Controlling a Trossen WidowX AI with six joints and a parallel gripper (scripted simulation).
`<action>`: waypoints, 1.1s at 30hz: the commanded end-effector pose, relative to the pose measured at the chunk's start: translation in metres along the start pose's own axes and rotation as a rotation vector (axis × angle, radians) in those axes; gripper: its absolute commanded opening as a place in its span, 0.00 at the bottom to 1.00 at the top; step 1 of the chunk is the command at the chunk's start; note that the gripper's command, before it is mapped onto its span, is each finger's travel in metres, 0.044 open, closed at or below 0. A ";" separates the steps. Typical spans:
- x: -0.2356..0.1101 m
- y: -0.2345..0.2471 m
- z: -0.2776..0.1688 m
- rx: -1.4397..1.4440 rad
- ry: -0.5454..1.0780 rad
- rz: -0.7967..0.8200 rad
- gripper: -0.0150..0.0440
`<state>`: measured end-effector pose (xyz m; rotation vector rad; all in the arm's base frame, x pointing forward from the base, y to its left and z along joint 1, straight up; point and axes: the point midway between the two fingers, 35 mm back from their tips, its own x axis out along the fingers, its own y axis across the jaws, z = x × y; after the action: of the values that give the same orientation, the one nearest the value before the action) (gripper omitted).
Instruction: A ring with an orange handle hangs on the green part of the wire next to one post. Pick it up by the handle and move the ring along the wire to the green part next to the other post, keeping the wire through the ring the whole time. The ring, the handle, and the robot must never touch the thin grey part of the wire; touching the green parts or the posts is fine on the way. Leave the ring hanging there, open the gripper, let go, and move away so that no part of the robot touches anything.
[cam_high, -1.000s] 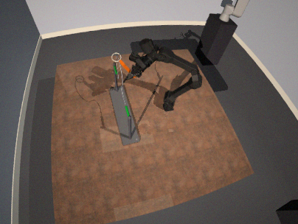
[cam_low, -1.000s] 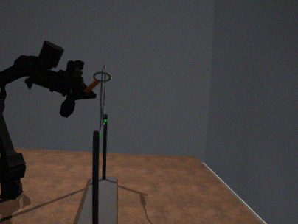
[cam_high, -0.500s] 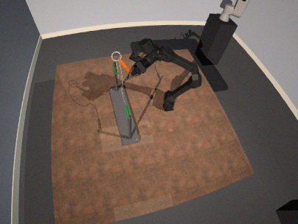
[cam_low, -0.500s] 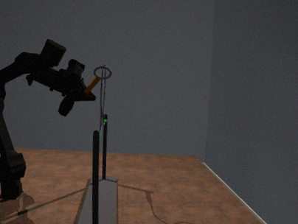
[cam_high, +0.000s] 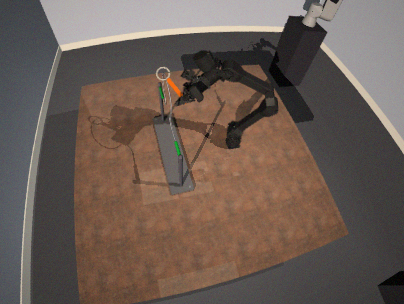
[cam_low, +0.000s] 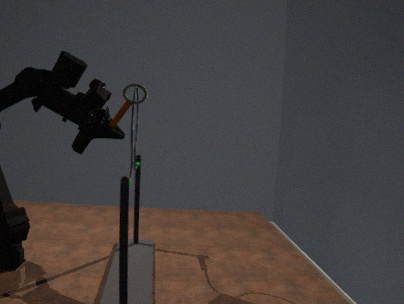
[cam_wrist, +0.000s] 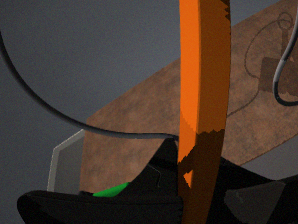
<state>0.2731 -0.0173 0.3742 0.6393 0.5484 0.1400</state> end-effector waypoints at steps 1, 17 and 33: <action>-0.001 0.001 0.001 -0.049 -0.010 -0.025 0.00; -0.001 -0.006 0.002 -0.223 -0.031 -0.140 0.00; -0.001 -0.012 0.004 -0.396 -0.054 -0.249 0.00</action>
<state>0.2737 -0.0286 0.3702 0.2248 0.5312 0.0044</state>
